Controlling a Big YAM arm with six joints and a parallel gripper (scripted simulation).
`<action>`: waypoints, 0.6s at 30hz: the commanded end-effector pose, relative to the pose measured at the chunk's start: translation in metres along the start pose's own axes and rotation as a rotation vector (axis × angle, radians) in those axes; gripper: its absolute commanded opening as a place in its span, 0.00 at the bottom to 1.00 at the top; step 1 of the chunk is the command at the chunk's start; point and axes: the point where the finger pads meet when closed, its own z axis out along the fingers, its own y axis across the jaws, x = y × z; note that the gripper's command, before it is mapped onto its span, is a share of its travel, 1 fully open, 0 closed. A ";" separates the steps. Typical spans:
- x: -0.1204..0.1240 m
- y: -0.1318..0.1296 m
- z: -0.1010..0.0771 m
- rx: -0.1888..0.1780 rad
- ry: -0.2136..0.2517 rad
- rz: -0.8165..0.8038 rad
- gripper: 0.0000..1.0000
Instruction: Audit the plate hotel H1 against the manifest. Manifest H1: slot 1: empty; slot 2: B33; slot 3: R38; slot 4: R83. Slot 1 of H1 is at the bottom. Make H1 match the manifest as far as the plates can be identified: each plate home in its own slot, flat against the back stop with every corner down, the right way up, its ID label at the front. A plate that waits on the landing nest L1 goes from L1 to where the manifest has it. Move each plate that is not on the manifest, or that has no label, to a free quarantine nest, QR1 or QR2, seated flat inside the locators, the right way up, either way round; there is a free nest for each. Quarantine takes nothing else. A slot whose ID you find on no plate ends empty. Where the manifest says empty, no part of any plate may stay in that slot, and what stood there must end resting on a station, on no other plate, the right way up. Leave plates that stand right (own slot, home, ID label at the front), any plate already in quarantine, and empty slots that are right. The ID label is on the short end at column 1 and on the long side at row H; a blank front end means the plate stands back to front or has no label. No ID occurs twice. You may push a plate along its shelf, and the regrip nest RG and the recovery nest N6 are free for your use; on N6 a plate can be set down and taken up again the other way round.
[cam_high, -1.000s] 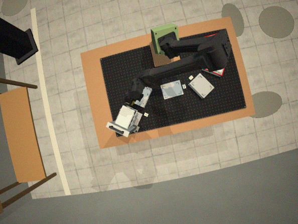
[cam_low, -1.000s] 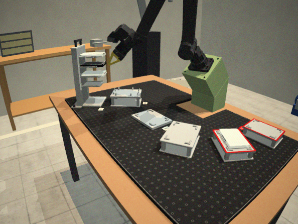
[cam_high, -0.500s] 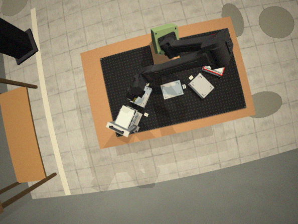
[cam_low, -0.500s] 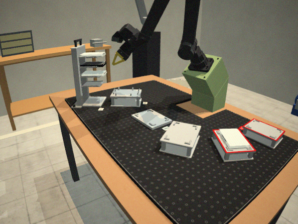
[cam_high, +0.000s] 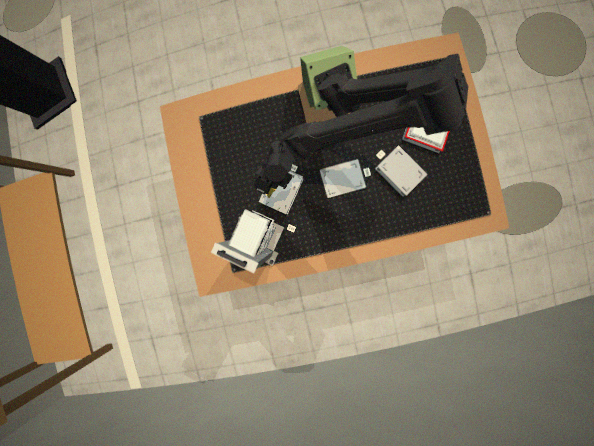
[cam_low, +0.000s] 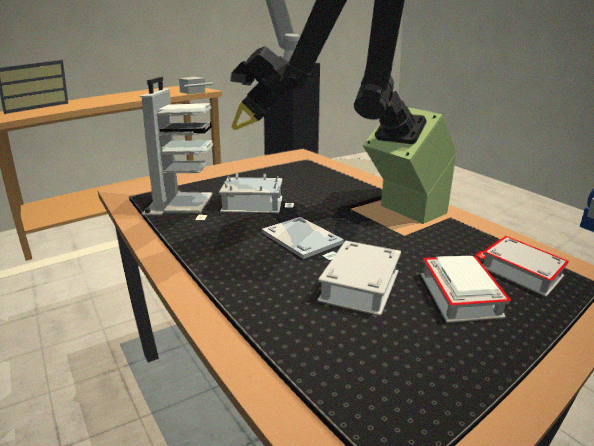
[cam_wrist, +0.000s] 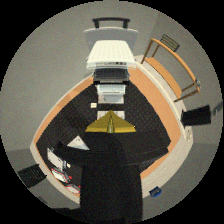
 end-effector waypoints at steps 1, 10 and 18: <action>-0.009 -0.002 -0.009 0.009 -0.037 -0.036 0.00; 0.001 -0.002 -0.018 0.009 -0.035 -0.035 0.00; 0.010 -0.002 -0.026 0.009 -0.035 -0.036 0.00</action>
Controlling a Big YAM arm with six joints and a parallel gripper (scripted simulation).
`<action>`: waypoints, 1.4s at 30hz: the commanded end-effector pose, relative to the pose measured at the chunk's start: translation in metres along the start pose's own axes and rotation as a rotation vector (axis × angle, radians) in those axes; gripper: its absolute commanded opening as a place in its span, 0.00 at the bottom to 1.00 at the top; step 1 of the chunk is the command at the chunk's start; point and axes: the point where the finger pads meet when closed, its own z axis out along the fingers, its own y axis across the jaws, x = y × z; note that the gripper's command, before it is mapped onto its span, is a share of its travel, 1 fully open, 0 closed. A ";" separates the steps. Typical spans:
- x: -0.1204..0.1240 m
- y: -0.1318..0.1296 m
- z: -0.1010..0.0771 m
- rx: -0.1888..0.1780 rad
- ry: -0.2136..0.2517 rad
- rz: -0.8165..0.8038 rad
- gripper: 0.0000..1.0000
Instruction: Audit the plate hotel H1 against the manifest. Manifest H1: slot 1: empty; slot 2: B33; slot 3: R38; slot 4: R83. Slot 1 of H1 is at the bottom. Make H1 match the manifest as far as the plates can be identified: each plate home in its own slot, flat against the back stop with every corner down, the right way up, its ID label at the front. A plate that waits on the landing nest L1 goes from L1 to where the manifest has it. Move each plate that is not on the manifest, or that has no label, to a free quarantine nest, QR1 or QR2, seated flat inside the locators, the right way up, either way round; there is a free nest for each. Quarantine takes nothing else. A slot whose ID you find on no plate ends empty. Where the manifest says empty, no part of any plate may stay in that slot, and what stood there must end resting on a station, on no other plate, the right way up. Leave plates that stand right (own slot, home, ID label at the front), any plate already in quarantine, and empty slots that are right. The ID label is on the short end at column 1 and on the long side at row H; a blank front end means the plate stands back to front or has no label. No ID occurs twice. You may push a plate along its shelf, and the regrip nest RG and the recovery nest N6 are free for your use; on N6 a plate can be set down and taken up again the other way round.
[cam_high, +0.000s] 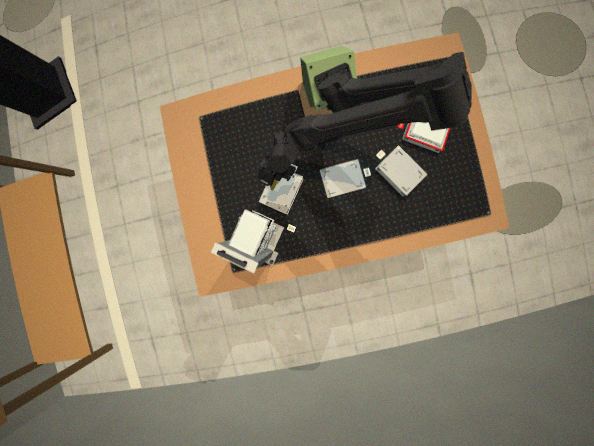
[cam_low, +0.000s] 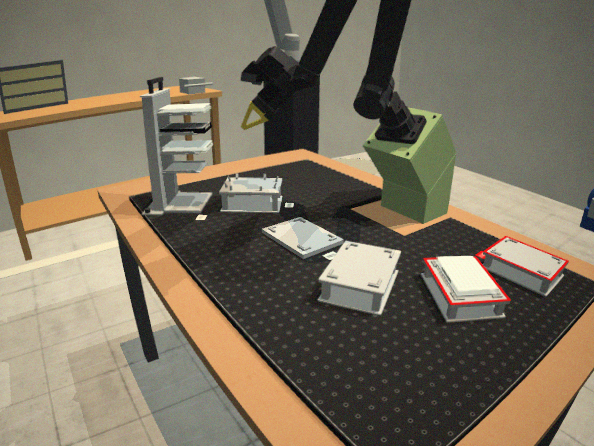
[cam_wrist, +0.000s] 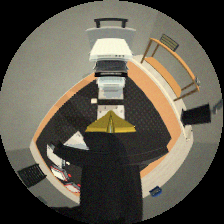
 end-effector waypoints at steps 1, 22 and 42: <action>-0.009 -0.002 -0.007 0.009 -0.035 -0.036 0.00; -0.008 0.000 -0.005 0.001 -0.025 -0.023 0.00; -0.008 0.000 -0.005 0.001 -0.025 -0.023 0.00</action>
